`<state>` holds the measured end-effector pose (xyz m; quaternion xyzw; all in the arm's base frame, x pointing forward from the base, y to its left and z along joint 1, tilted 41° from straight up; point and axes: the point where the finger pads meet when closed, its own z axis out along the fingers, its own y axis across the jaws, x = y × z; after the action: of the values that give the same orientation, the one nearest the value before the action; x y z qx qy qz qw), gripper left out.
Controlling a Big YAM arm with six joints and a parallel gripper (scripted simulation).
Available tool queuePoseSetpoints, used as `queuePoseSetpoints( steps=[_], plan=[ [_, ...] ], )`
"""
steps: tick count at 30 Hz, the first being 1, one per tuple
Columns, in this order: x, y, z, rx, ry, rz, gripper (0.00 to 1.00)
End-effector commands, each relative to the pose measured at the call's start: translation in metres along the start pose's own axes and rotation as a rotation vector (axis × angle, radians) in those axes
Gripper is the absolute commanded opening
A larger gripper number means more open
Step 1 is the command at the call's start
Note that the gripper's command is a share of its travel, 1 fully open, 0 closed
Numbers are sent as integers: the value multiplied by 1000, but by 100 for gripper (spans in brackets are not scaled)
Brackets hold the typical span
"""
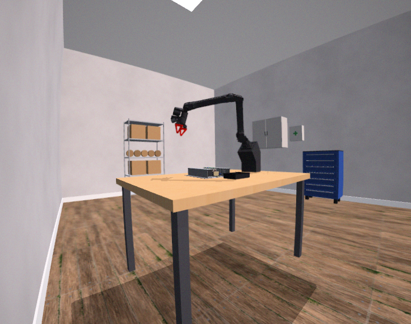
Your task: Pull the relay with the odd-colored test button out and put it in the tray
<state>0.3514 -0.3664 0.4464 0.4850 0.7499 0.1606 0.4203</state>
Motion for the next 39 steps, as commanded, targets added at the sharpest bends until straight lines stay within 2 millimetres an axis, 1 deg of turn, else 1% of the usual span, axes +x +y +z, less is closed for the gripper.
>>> queuePoseSetpoints(
  steps=[1, 17, 18, 39],
  plan=[
    [-2, 3, -5, -3, -10, -5, 100],
    [-2, 3, -5, -3, -10, -5, 100],
    [-11, 13, -17, -12, -42, -25, 59],
    [-11, 13, -17, -12, -42, -25, 59]
  ],
)
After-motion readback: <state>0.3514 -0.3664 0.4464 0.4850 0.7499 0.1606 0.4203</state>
